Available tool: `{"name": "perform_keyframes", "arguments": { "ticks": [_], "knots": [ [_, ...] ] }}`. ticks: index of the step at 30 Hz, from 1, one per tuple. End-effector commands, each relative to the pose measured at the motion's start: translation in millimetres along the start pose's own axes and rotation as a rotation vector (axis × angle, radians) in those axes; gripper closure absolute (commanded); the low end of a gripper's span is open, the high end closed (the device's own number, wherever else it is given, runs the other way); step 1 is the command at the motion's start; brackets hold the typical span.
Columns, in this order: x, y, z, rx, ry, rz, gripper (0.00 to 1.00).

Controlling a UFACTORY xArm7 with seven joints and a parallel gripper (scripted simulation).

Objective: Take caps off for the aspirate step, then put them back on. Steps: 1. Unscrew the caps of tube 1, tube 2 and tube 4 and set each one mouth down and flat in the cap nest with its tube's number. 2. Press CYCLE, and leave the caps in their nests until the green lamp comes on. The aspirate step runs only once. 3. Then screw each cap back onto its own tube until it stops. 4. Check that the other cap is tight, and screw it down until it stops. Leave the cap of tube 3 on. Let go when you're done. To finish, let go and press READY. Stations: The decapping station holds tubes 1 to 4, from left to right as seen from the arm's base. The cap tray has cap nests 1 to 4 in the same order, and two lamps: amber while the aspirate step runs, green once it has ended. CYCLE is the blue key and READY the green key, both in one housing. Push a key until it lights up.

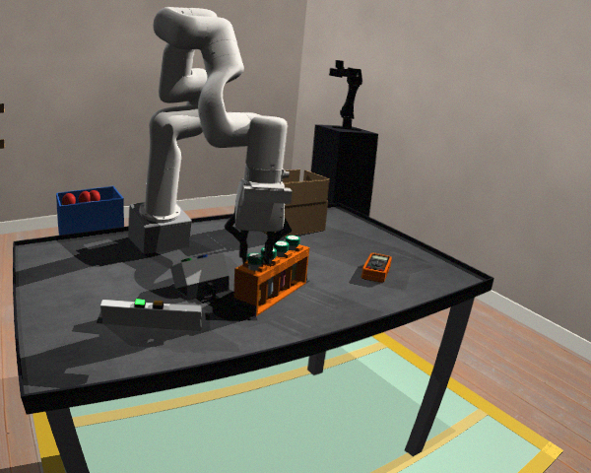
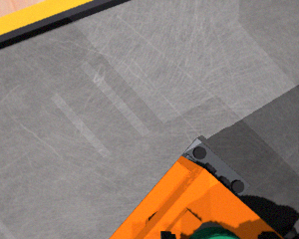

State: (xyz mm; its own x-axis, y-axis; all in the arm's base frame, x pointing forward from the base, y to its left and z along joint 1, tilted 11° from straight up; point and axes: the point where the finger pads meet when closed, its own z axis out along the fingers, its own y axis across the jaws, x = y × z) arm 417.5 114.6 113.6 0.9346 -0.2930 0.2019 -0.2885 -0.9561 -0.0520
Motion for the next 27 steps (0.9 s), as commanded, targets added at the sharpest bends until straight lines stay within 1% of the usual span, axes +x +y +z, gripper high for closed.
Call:
{"name": "perform_keyframes", "arguments": {
  "ticks": [1, 6, 7, 19, 21, 23, 27],
  "knots": [
    [1.3, -0.6, -1.1, 0.032, -0.034, -0.066, 0.54],
    [1.3, -0.6, -1.1, 0.032, -0.034, -0.066, 0.54],
    [1.3, -0.6, -1.1, 0.032, -0.034, -0.066, 1.00],
    [1.3, -0.6, -1.1, 0.032, -0.034, -0.066, 1.00],
    [1.3, -0.6, -1.0, 0.031, -0.035, 0.034, 1.00],
    [1.3, -0.6, -1.0, 0.031, -0.035, 0.034, 1.00],
    [1.3, -0.6, -0.8, 0.027, -0.038, 0.234, 1.00]
  ]
}}
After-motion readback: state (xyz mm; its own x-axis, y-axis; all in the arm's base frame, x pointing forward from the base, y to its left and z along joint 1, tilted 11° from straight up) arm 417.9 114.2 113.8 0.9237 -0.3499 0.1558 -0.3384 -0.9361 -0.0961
